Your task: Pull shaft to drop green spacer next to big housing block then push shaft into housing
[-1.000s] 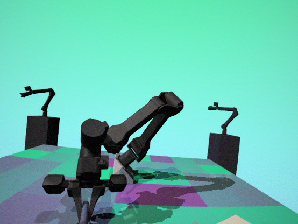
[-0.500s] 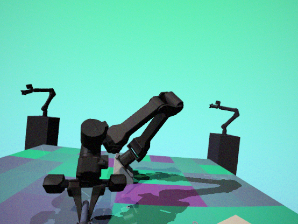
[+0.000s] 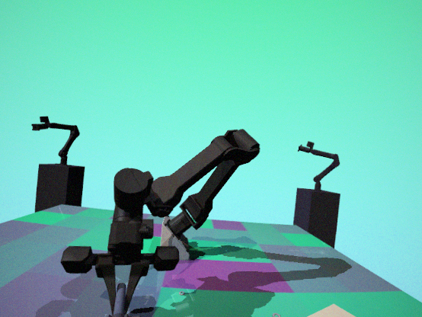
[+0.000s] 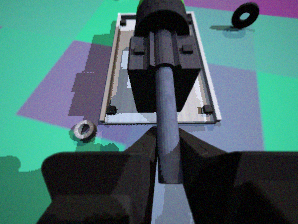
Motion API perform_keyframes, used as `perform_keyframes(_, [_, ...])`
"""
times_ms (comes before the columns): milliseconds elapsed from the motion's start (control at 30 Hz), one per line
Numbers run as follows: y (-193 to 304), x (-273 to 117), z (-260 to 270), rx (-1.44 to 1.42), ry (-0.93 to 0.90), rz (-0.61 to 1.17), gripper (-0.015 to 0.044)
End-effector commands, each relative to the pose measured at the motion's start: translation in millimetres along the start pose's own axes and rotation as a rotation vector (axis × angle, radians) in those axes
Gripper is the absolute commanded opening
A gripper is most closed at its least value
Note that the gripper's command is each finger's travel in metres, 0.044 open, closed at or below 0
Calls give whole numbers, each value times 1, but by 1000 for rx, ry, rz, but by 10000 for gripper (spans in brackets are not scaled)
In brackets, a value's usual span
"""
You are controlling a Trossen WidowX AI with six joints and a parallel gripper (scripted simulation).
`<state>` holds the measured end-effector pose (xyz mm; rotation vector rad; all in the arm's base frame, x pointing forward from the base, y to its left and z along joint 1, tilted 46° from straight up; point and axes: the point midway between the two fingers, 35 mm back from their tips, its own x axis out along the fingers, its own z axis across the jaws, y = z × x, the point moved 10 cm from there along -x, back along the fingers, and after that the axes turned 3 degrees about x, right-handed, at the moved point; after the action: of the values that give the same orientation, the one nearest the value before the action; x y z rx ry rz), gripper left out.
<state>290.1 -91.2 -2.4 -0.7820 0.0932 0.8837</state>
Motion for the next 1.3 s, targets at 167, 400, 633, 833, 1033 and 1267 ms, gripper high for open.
perform_keyframes(167, [2,-2,0,1,-4,0,0])
perform_keyframes(400, [2,-2,0,1,-4,0,0])
perform_keyframes(633, [3,-3,0,1,-3,0,0])
perform_keyframes(833, [3,-4,0,1,-3,0,0])
perform_keyframes(1033, [4,-4,0,1,-3,0,0])
perform_keyframes(1267, [4,-5,0,1,-3,0,0])
